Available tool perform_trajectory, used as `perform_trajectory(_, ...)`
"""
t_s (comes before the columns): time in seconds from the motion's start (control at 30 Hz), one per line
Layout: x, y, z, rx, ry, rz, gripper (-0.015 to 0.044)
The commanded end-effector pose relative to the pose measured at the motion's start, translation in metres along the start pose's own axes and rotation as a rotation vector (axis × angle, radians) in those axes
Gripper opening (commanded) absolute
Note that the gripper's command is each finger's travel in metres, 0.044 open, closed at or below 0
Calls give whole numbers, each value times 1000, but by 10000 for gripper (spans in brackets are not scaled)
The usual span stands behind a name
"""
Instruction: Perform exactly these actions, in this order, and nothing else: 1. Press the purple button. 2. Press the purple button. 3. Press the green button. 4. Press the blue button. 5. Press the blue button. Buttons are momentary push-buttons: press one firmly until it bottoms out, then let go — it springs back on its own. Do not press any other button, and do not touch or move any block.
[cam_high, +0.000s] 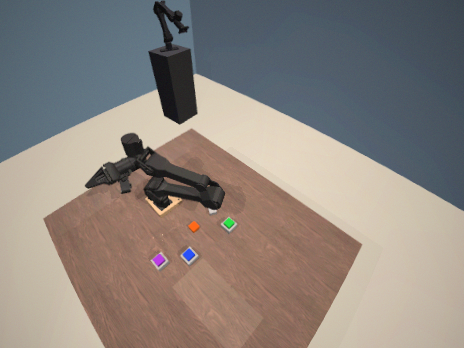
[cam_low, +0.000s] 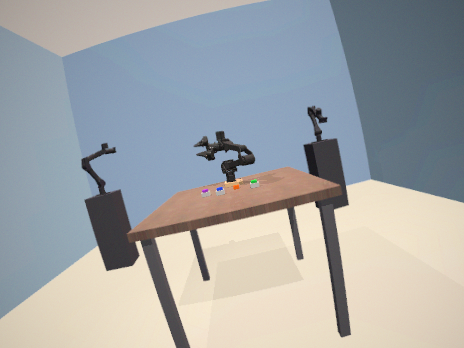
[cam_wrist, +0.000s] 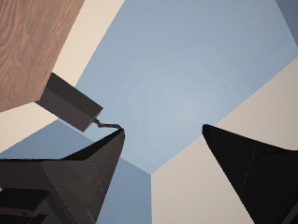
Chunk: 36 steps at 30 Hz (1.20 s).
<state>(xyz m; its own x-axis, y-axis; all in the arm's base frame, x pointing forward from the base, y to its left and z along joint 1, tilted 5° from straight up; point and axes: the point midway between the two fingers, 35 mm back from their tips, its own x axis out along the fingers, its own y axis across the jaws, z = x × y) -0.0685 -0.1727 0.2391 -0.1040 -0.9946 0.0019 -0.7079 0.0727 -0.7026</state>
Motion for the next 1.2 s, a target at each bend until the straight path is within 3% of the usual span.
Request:
perform_trajectory(0.0,1,0,0,13,-5,0,400)
perform_trajectory(0.3,33,-19,26,585,-312,98,400)
perform_trajectory(0.63,57,-45,94,1000,-688,512,400)
perform_trajectory(0.9,49,-69,162,1033,-847,986,400)
perform_trajectory(1.17,14,-91,226,807,-793,1400,400)
